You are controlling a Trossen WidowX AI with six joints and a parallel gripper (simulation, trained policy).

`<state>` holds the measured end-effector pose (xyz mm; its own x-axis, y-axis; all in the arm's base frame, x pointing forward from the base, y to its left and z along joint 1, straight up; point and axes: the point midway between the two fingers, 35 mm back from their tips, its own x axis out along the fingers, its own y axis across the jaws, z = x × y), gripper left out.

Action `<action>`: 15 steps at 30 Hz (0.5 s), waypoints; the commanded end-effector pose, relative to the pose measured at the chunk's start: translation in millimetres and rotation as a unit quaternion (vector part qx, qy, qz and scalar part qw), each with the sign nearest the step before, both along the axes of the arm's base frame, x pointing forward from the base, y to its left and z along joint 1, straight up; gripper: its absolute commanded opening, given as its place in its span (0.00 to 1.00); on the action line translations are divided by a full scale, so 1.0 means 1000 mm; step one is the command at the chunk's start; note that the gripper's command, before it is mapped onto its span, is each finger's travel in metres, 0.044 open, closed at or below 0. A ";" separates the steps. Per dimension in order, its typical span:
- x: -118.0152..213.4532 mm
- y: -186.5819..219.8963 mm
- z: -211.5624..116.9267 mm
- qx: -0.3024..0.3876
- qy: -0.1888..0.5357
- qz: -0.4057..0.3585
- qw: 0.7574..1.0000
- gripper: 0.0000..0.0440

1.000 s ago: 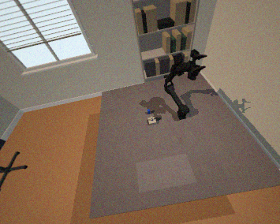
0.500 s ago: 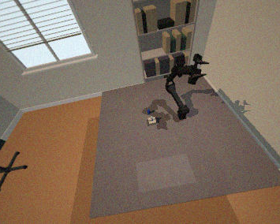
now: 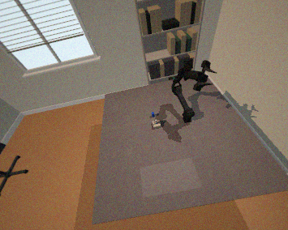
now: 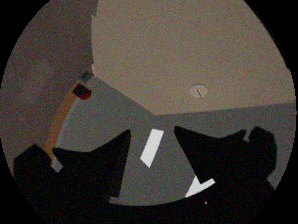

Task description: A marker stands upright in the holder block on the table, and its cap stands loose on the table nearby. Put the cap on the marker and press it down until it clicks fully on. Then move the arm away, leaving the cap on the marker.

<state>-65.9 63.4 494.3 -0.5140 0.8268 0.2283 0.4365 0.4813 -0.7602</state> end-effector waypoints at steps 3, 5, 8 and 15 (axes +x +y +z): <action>-0.001 0.010 -0.016 -0.041 -0.003 -0.007 0.999 0.72; -0.001 0.013 -0.020 -0.053 -0.004 -0.011 0.999 0.72; -0.001 0.017 -0.027 -0.071 -0.005 -0.016 0.997 0.72; 0.000 0.026 -0.042 -0.112 -0.007 -0.030 0.993 0.73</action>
